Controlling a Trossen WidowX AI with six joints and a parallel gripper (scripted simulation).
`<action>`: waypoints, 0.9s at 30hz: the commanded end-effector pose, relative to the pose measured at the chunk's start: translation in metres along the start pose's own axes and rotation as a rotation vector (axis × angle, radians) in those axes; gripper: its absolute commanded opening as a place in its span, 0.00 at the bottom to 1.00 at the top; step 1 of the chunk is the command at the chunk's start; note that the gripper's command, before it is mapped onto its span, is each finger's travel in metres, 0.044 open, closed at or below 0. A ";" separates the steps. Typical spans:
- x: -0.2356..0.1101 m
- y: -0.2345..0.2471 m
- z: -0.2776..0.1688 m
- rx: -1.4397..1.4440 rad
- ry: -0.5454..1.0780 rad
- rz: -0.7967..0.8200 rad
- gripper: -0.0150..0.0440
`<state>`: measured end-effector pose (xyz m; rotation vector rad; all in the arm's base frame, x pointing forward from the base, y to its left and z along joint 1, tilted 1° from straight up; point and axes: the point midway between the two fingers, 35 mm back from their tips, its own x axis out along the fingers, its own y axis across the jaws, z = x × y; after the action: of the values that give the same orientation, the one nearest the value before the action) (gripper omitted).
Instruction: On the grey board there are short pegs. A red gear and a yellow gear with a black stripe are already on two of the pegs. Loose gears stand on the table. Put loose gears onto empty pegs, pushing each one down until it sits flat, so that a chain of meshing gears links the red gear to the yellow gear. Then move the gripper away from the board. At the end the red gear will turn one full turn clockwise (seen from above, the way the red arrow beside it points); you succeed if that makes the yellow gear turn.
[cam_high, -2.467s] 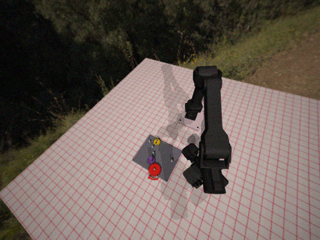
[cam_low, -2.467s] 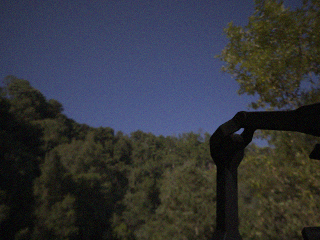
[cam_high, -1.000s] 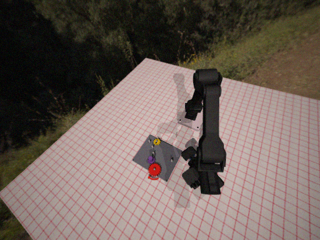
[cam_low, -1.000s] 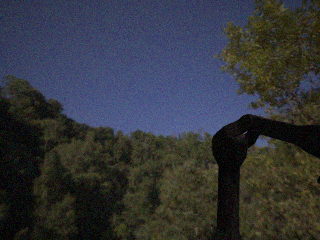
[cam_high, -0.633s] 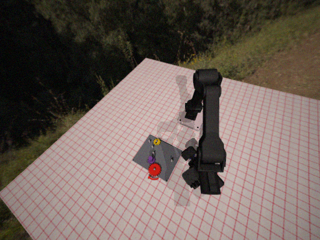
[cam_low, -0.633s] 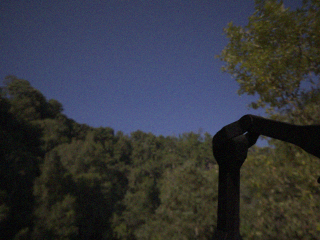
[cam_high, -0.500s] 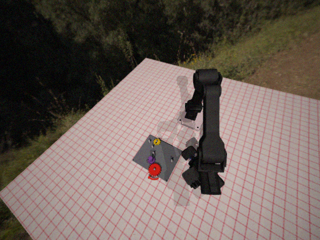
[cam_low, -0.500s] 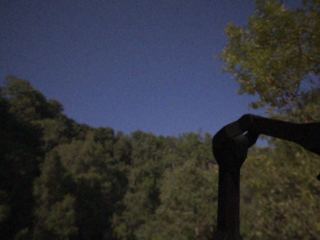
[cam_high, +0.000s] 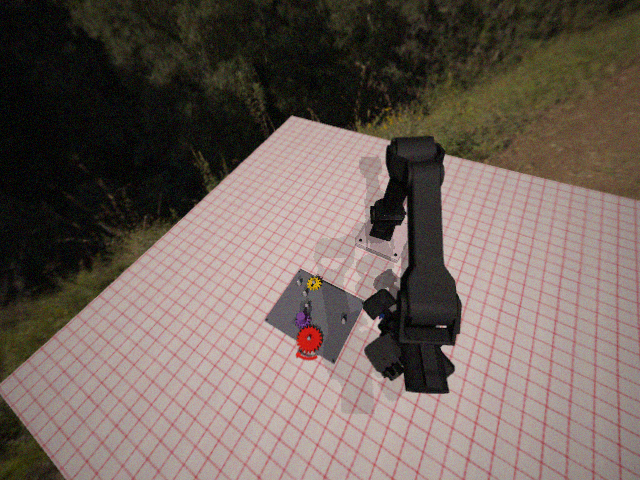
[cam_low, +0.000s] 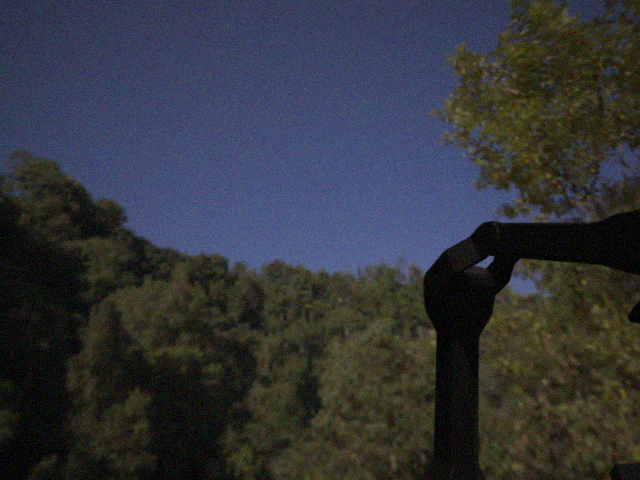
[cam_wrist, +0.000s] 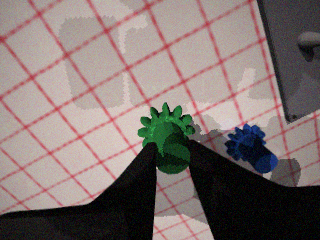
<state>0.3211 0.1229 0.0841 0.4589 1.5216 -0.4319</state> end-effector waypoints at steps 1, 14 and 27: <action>-0.011 0.002 0.002 0.001 -0.008 0.011 0.25; -0.038 0.003 0.004 0.001 -0.008 0.011 0.25; -0.065 0.001 0.003 0.001 -0.008 0.011 0.25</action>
<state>0.3230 0.1212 0.1402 0.4635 1.5207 -0.4367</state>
